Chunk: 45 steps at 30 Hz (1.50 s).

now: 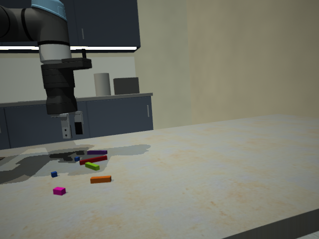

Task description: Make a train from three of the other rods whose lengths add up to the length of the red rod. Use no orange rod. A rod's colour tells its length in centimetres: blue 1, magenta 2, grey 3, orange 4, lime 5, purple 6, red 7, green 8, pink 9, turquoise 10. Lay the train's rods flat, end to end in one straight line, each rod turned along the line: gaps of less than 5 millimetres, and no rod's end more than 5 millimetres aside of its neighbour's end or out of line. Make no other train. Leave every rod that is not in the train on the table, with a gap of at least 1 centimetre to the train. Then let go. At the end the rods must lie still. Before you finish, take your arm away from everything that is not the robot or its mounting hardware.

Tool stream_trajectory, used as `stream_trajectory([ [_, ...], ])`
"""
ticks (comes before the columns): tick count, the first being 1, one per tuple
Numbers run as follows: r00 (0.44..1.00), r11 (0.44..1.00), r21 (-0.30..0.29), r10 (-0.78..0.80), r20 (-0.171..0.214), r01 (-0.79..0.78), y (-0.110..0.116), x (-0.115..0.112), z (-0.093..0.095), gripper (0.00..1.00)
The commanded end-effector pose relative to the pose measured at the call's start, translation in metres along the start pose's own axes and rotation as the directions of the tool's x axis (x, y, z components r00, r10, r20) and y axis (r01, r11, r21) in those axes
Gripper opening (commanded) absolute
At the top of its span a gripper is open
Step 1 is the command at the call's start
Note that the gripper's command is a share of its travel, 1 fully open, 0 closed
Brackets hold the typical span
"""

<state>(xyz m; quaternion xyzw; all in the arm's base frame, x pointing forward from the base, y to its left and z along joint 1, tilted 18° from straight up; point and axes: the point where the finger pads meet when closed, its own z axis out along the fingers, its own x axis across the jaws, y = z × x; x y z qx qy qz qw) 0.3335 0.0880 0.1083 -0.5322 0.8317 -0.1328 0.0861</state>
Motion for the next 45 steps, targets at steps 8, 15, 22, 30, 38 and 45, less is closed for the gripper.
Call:
stream_trajectory([
  [8, 1.0, 1.0, 0.001, 0.003, 0.001, -0.003, -0.0003, -0.0001, -0.0003, 0.54],
  [15, 1.0, 1.0, 0.001, 0.003, 0.001, -0.003, -0.0003, -0.0001, -0.0003, 0.54],
  [22, 1.0, 1.0, 0.001, 0.003, 0.001, -0.003, -0.0003, -0.0001, -0.0003, 0.54],
  [30, 1.0, 1.0, 0.001, 0.003, 0.001, -0.003, -0.0003, -0.0001, -0.0003, 0.54],
  [38, 1.0, 1.0, 0.001, 0.003, 0.0, -0.003, -0.0003, -0.0001, 0.0002, 0.54],
  [45, 1.0, 1.0, 0.001, 0.003, 0.0, -0.003, -0.0003, -0.0002, 0.004, 0.54],
])
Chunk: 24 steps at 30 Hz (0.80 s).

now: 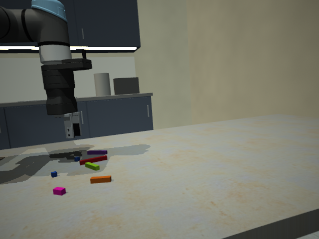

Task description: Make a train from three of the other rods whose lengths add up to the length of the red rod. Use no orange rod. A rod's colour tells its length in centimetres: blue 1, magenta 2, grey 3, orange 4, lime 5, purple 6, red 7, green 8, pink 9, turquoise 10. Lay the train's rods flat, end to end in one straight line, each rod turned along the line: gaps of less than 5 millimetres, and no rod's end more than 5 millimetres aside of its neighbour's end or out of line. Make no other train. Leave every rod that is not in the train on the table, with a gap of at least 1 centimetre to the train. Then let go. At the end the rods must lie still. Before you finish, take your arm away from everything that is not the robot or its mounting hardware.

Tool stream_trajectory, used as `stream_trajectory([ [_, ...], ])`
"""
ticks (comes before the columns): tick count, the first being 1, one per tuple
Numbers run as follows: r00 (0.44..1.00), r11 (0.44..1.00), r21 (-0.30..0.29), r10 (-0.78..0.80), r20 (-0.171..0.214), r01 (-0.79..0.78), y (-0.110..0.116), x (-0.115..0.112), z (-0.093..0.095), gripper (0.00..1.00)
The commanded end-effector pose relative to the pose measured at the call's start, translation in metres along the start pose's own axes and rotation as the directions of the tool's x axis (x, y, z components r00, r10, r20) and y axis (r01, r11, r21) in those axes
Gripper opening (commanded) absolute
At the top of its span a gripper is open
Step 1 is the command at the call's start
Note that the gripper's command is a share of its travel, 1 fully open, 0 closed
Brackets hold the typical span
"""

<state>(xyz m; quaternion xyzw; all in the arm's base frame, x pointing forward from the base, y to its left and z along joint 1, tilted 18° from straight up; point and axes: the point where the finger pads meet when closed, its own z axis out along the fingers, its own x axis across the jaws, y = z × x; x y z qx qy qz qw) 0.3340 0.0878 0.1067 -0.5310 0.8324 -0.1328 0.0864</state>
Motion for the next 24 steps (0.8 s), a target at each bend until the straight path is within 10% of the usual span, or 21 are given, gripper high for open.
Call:
stream_trajectory([
  [1, 1.0, 1.0, 0.001, 0.0, 0.0, 0.0, 0.0, 0.0, 0.003, 0.54],
  [24, 1.0, 1.0, 0.001, 0.0, 0.0, 0.0, 0.0, -0.001, 0.031, 0.54],
])
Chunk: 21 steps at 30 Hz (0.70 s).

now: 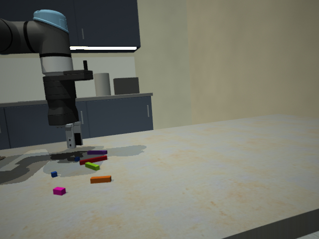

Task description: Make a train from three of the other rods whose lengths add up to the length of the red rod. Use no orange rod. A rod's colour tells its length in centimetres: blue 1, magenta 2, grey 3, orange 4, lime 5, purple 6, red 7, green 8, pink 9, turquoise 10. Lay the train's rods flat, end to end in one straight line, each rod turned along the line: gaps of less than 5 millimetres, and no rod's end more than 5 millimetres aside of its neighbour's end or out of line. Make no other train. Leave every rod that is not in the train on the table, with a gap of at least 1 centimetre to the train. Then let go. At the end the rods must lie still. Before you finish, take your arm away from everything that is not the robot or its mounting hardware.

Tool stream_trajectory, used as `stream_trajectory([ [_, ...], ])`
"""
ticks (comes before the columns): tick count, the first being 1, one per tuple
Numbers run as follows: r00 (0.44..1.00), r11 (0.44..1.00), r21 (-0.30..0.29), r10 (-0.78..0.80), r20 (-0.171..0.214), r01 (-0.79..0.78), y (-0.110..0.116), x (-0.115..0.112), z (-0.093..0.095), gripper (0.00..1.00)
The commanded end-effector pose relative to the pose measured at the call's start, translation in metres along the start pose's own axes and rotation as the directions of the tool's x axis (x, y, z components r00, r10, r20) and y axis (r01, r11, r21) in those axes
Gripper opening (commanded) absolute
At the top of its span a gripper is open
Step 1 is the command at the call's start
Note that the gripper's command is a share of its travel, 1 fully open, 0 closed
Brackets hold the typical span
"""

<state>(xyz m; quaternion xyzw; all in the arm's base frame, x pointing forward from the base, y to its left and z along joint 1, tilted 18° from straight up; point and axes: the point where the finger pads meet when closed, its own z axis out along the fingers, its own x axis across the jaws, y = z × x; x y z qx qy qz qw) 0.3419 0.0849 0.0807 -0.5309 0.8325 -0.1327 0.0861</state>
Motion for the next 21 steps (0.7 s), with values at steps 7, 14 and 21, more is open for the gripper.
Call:
stream_trajectory([
  [7, 1.0, 1.0, 0.001, 0.0, 0.001, 0.0, 0.0, 0.0, 0.013, 0.54],
  [14, 1.0, 1.0, 0.001, 0.0, 0.001, 0.0, 0.0, -0.001, 0.019, 0.54],
  [21, 1.0, 1.0, 0.001, 0.0, 0.001, 0.0, 0.0, -0.001, 0.022, 0.54],
])
